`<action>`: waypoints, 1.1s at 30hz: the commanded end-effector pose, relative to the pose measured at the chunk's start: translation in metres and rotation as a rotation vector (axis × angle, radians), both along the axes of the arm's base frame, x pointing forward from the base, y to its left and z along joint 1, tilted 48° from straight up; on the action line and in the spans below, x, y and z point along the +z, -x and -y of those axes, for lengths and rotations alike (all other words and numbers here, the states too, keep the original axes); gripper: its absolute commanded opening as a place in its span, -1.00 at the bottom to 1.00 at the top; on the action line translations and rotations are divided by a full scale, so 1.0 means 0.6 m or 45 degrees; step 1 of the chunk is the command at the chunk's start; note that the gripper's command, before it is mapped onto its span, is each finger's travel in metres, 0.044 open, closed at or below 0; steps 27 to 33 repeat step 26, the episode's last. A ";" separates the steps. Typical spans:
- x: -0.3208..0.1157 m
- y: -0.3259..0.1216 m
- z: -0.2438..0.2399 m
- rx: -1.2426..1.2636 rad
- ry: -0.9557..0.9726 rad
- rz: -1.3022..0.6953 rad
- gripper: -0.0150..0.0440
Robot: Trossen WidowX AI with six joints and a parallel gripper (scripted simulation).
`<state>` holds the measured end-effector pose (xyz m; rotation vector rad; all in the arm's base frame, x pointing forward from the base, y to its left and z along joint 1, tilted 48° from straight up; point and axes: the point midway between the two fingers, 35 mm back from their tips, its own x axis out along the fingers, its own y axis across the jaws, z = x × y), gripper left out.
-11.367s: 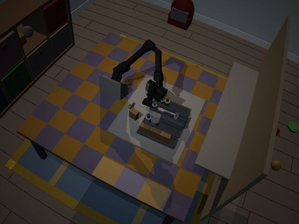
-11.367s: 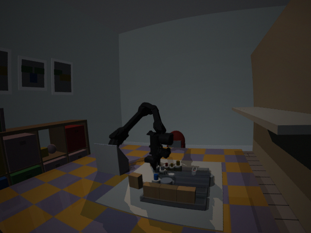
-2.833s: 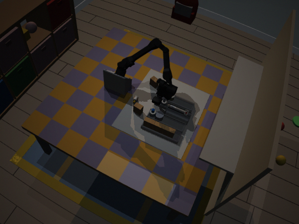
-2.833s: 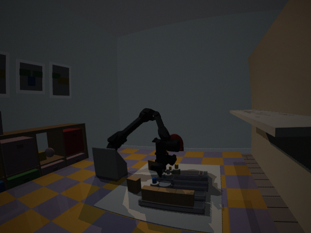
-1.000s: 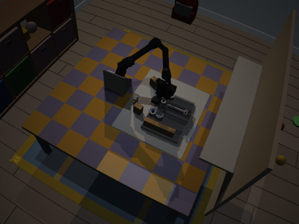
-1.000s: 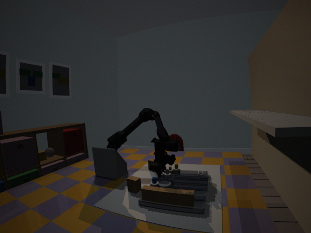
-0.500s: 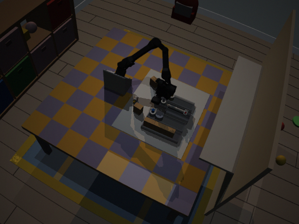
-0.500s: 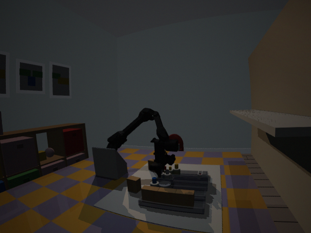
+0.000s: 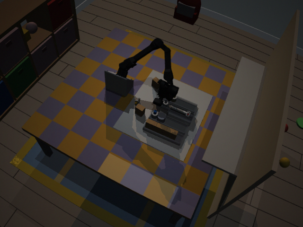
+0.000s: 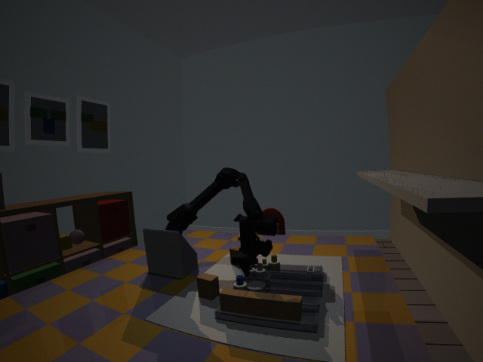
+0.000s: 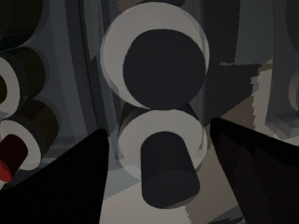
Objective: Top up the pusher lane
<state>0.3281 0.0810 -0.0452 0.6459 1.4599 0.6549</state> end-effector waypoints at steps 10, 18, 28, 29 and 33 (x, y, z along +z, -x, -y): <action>0.022 0.001 0.025 0.004 -0.001 0.004 0.46; 0.022 0.034 0.027 0.004 0.000 0.002 0.46; 0.021 0.080 0.027 0.004 0.000 0.000 0.46; 0.021 0.080 0.027 0.004 0.000 0.000 0.46; 0.021 0.080 0.027 0.004 0.000 0.000 0.46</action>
